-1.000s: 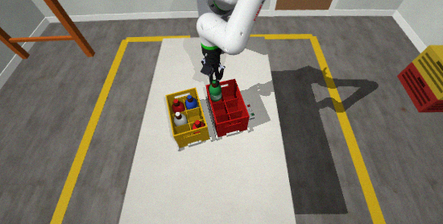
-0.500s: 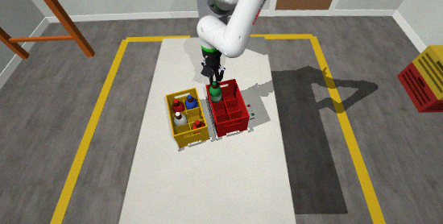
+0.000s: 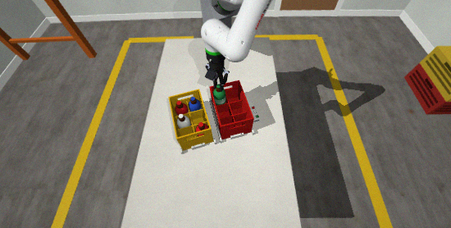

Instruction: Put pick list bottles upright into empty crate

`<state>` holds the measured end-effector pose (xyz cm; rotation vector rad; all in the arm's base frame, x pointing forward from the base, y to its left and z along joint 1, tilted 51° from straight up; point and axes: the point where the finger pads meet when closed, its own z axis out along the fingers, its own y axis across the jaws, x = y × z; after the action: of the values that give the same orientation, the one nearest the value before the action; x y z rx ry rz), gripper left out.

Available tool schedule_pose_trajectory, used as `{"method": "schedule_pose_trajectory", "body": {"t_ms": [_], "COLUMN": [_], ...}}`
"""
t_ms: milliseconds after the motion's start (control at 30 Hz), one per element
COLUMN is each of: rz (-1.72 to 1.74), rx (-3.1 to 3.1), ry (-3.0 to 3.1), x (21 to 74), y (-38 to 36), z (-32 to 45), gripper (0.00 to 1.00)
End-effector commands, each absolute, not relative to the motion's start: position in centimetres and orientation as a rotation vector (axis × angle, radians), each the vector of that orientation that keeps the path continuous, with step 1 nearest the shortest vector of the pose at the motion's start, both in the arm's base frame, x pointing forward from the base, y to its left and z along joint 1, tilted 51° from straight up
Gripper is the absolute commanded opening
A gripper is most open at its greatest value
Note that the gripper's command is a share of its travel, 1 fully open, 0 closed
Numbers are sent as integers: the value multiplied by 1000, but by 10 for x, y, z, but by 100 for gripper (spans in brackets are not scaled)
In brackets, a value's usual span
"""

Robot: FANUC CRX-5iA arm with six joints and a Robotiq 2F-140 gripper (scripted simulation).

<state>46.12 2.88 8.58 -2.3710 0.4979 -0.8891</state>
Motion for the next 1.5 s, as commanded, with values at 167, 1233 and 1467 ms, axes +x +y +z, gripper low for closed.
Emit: {"method": "schedule_pose_trajectory", "body": {"t_ms": [167,1233,1467], "rz": [-891,-891,-891], "rx": [-2371,-2371,-2371], "ry": [498,498,498], "x": [466,483,485], "y": [31,40,41], "z": [82,67,64], "gripper": [10,10,10]}}
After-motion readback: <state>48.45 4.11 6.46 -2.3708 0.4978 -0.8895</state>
